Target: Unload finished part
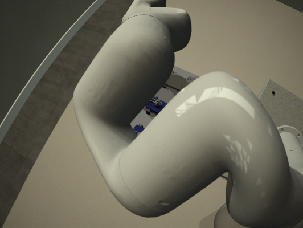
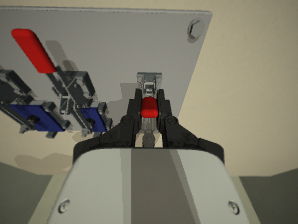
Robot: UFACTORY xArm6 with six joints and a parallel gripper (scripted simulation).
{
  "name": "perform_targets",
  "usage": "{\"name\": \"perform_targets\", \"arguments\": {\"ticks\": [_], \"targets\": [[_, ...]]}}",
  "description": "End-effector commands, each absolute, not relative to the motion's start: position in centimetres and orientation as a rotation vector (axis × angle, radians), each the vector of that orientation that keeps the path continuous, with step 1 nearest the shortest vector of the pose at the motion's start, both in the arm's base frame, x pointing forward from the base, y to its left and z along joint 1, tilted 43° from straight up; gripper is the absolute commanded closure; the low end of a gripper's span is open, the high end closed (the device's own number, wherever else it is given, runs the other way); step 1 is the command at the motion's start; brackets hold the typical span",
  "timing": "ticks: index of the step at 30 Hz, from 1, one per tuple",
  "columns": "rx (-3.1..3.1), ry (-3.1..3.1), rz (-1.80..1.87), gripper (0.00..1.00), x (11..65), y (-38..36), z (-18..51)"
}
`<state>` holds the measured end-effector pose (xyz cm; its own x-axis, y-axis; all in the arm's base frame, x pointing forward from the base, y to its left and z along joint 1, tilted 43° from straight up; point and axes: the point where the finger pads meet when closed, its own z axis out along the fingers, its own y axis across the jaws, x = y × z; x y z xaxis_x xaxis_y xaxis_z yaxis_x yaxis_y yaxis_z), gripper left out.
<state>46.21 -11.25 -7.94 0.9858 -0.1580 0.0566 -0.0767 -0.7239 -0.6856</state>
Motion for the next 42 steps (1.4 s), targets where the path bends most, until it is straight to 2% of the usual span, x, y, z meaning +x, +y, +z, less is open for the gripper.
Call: {"name": "perform_targets", "arguments": {"ticks": [1, 42], "targets": [[-2.383, 0.163, -0.145, 1.0, 46.24, -11.34, -7.89], [-2.383, 0.163, -0.145, 1.0, 45.86, -11.26, -7.92]]}}
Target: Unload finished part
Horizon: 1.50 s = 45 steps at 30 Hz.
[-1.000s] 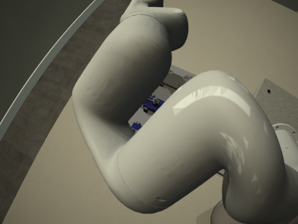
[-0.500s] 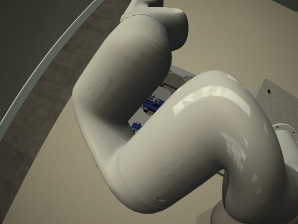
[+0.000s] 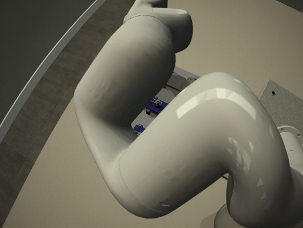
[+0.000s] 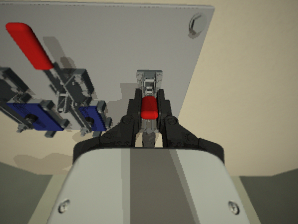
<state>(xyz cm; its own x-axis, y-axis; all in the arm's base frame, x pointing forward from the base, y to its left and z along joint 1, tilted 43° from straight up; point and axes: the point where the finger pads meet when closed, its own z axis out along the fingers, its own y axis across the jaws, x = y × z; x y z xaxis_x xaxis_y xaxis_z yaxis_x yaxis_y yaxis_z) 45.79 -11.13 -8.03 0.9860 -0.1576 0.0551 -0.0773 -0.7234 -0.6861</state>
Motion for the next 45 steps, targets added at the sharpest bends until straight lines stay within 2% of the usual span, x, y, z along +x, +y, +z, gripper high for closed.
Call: {"name": "perform_targets", "arguments": {"ticks": [1, 17, 18, 45], "targets": [[-2.383, 0.163, -0.145, 1.0, 45.84, -11.26, -7.92], [-2.383, 0.163, -0.146, 1.0, 45.85, -11.28, -7.9], [-2.383, 0.163, -0.146, 0.53, 45.85, -11.28, -7.9], [-2.383, 0.163, -0.146, 0.53, 45.85, -11.28, -7.91]]}}
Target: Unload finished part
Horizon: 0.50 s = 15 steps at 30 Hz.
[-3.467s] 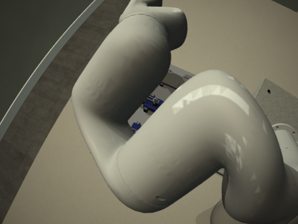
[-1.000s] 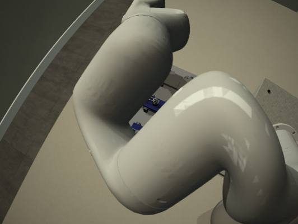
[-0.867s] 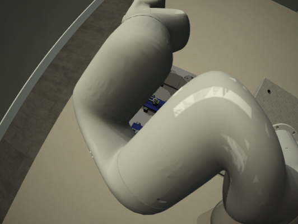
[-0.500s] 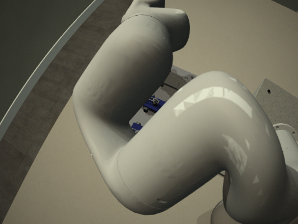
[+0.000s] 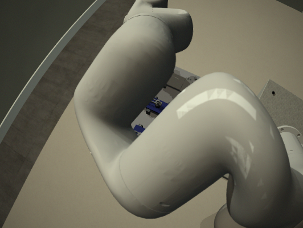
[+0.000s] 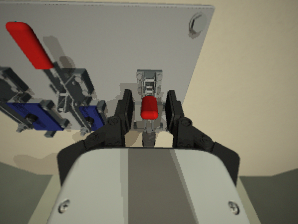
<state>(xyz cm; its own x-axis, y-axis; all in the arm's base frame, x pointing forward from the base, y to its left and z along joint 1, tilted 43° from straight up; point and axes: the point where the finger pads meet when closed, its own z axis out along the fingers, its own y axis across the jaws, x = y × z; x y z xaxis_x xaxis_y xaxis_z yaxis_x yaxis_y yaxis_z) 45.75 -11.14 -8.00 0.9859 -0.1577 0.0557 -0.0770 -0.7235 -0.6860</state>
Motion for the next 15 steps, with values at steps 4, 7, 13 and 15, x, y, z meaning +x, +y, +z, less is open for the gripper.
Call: {"name": "perform_targets", "arguments": {"ticks": [4, 7, 13, 15], "targets": [[-2.383, 0.163, -0.146, 0.53, 45.85, -11.28, -7.91], [-2.383, 0.163, -0.146, 0.53, 45.84, -11.31, -7.88], [-2.383, 0.163, -0.146, 0.53, 45.73, -11.8, -7.34], [-2.383, 0.163, -0.146, 0.53, 45.66, -12.12, -7.0]]}}
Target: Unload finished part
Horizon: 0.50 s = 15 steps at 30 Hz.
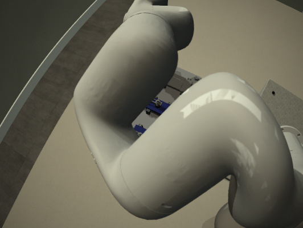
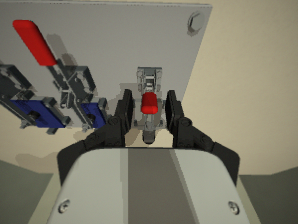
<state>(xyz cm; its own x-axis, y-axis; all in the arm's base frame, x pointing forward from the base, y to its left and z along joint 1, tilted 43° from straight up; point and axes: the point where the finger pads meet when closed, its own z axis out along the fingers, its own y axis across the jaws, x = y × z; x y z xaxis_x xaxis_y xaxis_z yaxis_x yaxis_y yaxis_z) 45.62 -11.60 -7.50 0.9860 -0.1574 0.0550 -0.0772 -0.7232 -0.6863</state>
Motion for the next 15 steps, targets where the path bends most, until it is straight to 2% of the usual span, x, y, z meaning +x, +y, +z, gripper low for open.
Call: {"name": "perform_targets", "arguments": {"ticks": [1, 15], "targets": [[-2.383, 0.163, -0.146, 0.53, 45.6, -12.3, -6.8], [-2.383, 0.163, -0.146, 0.53, 45.1, -14.4, -4.5]]}}
